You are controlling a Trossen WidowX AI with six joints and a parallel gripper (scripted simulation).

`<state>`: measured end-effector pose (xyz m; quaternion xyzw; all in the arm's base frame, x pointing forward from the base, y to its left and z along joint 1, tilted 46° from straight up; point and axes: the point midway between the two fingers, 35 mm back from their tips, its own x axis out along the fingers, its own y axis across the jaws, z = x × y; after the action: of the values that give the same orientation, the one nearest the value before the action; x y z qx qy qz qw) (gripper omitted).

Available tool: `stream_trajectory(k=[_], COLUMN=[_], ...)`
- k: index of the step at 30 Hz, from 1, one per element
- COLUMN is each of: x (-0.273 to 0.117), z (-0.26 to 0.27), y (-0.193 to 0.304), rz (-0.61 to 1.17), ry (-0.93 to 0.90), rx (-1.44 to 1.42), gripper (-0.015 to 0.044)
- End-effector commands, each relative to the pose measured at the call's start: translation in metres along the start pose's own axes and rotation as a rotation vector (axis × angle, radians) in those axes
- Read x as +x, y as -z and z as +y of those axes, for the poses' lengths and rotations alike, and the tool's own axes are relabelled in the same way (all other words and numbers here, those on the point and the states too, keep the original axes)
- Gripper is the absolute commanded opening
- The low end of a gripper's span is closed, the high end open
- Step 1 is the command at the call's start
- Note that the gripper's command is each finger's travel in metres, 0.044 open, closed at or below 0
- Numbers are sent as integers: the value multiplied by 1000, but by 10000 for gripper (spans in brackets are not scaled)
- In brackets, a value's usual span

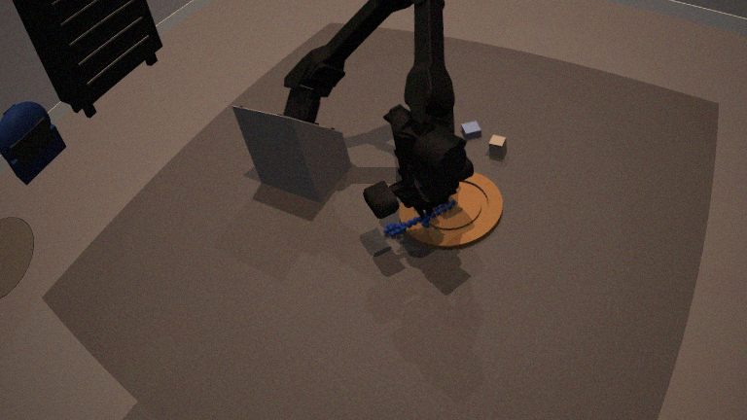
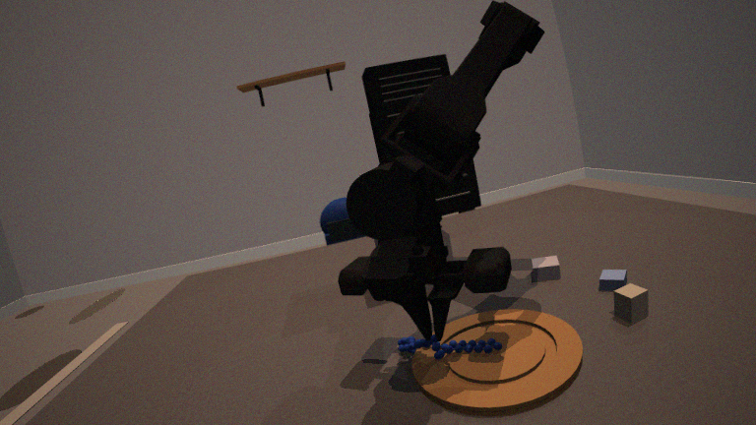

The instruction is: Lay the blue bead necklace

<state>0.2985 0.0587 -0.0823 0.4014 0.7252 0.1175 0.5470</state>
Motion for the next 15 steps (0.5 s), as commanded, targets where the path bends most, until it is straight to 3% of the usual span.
stream_trajectory(k=[1, 15], x=[-1, 4], z=[13, 34], y=[-3, -4], rz=[-3, -1], ry=[-6, -8], rx=[0, -1], gripper=[0, 0])
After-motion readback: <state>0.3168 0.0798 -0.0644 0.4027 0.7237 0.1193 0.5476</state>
